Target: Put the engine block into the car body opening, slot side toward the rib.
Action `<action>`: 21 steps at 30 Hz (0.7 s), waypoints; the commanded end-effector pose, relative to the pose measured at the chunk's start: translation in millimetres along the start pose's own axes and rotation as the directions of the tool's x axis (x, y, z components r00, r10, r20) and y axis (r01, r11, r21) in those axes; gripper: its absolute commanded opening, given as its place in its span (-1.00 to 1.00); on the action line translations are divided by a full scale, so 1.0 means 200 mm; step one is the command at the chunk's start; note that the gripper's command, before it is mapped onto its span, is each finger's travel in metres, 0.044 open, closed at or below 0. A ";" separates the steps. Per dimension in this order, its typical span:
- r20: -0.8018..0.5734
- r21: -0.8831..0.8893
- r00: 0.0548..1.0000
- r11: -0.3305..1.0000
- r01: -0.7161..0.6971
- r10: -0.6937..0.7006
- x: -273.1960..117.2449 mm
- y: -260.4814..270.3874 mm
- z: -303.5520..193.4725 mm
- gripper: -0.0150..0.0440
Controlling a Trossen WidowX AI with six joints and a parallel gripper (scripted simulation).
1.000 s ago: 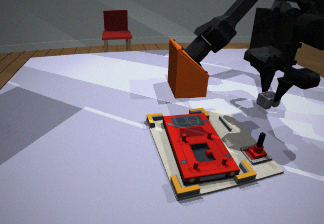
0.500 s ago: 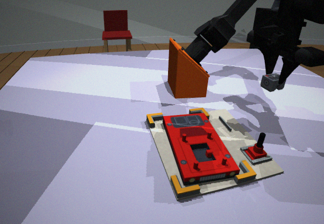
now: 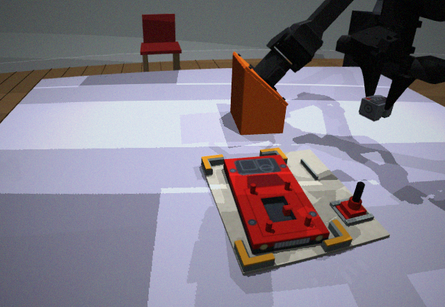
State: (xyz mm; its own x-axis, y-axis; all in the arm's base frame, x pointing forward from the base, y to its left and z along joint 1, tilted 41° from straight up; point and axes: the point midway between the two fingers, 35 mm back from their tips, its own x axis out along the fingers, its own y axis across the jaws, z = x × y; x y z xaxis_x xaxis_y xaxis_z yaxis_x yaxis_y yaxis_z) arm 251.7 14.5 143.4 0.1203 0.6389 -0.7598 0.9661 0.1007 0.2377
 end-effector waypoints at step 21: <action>0.012 -0.386 1.000 0.923 -0.004 0.010 0.06 0.13 0.33 -0.49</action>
State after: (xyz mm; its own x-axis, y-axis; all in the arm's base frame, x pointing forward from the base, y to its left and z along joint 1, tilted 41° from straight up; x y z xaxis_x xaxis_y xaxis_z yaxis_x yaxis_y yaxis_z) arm 286.7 -17.4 104.5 0.1223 0.6379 -0.7603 0.8325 0.3511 0.4285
